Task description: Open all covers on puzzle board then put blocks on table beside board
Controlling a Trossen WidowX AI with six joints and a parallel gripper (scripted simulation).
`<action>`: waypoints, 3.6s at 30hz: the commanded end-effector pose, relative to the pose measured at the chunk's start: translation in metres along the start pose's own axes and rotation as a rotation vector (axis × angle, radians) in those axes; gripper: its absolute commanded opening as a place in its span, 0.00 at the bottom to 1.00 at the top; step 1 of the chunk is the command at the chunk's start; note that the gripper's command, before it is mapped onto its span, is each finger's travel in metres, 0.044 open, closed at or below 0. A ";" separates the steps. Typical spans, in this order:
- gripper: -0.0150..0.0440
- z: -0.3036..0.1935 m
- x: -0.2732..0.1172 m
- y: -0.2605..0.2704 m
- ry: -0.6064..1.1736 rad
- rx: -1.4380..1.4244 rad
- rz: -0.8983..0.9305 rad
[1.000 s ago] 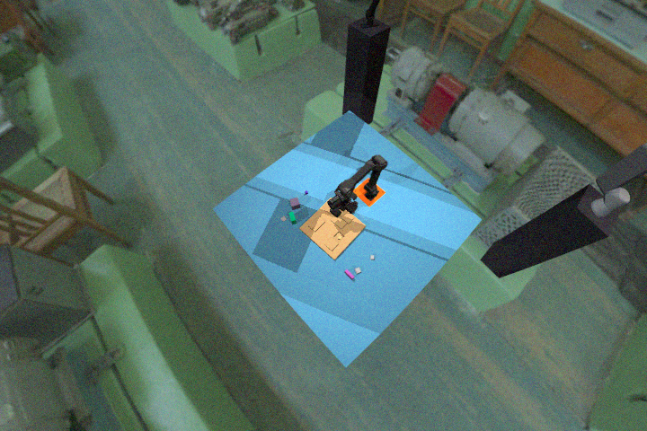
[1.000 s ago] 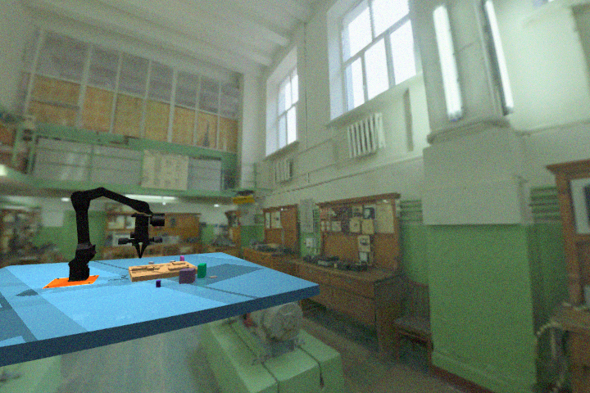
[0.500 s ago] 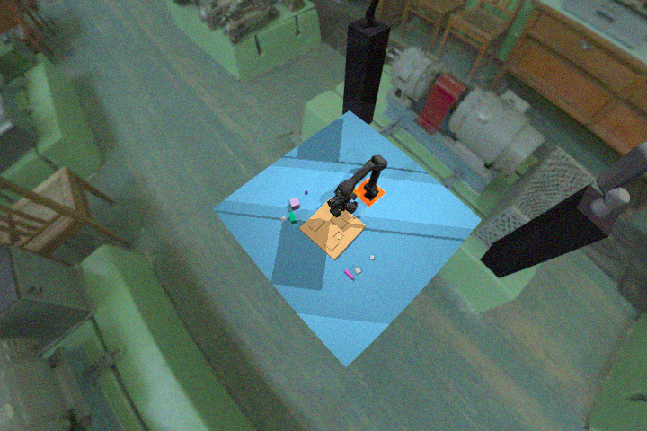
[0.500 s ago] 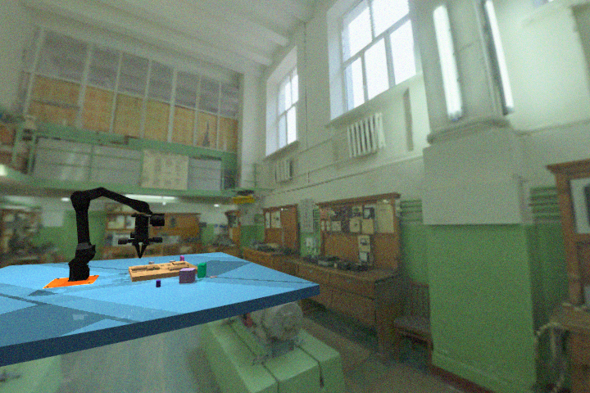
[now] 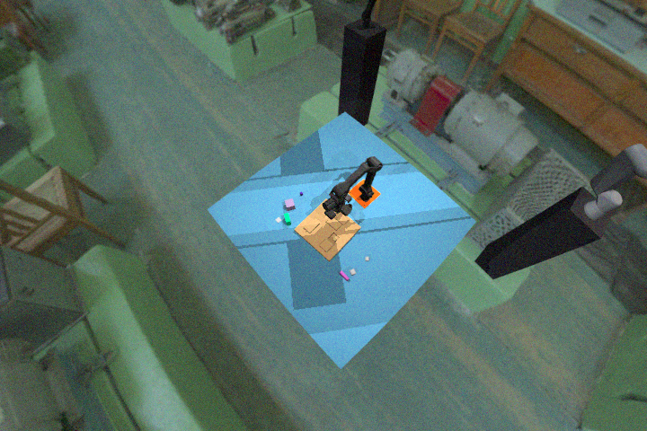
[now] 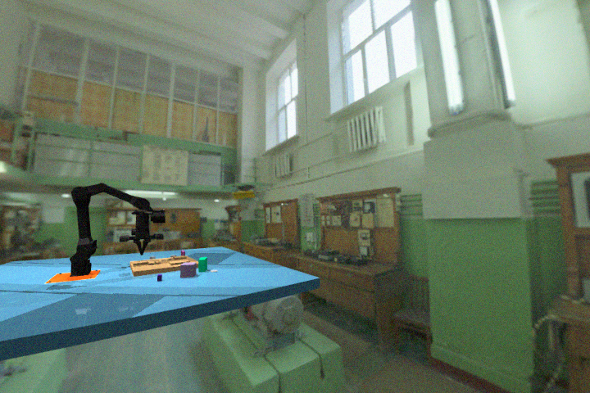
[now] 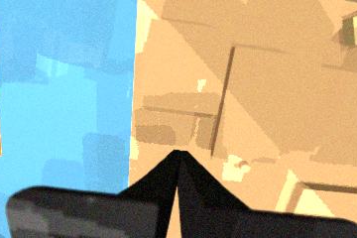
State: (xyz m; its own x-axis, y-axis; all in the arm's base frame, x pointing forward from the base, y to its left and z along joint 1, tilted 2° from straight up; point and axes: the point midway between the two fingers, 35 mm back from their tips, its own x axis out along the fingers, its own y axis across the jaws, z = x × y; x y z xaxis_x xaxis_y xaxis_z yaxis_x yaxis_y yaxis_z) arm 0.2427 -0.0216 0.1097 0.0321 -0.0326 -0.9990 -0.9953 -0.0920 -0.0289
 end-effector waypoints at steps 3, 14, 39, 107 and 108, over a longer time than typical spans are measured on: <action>0.25 -0.001 0.007 0.001 0.003 -0.003 0.007; 0.25 -0.001 0.018 0.001 0.003 -0.003 0.007; 0.25 -0.001 0.043 0.002 0.003 -0.003 0.007; 0.25 0.058 0.050 -0.001 -0.004 -0.003 0.007; 0.25 0.059 0.050 -0.001 -0.004 -0.003 0.007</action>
State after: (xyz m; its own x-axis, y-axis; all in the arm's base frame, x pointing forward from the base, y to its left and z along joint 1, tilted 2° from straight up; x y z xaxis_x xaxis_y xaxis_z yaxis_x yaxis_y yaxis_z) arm 0.2400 0.0323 0.0587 0.0249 -0.0303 -0.9992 -0.9951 -0.0961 -0.0219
